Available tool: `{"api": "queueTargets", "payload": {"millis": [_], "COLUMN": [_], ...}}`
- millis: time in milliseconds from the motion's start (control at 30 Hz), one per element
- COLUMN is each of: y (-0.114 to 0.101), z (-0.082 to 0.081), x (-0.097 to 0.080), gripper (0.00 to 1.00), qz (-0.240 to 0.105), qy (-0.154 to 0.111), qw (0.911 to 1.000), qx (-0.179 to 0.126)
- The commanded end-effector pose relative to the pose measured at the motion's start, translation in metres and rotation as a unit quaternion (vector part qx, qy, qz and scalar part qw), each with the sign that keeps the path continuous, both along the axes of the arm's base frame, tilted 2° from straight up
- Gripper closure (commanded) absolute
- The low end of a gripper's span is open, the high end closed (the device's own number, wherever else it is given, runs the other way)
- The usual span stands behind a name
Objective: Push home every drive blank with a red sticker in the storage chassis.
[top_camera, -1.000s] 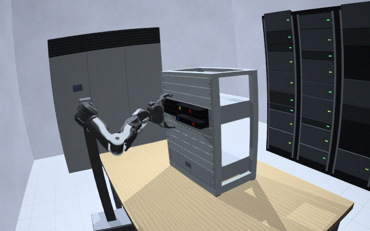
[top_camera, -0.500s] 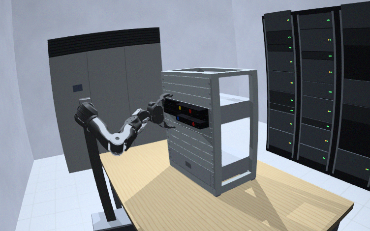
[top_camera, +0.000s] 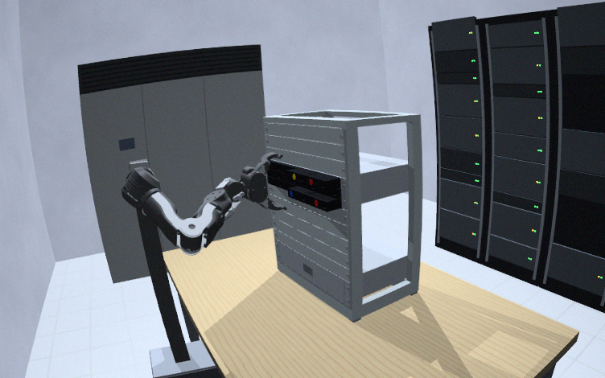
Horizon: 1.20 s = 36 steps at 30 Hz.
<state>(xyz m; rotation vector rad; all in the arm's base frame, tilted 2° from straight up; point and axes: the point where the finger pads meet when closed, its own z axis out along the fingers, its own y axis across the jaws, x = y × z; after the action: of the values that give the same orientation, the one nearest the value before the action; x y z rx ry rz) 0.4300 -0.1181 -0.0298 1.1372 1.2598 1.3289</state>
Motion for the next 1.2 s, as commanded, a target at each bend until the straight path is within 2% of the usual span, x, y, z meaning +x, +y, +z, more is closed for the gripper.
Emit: {"api": "queueTargets", "payload": {"millis": [0,100,233,567,767,1167], "y": [0.0,-0.001,-0.015,-0.095,-0.108,-0.108], "z": [0.0,0.0,-0.001,-0.002,-0.003,-0.002], "x": [0.0,0.001,0.003,0.014,0.016,0.016], "gripper": [0.0,0.0,0.0,0.0,0.0,0.0], "qz": [0.001,0.001,0.0,0.001,0.001,0.002], "qy": [0.001,0.001,0.002,0.0,0.001,0.001], "qw": [1.0,1.0,1.0,1.0,1.0,1.0], "qx": [-0.001,-0.001,-0.001,-0.001,-0.001,-0.001]}}
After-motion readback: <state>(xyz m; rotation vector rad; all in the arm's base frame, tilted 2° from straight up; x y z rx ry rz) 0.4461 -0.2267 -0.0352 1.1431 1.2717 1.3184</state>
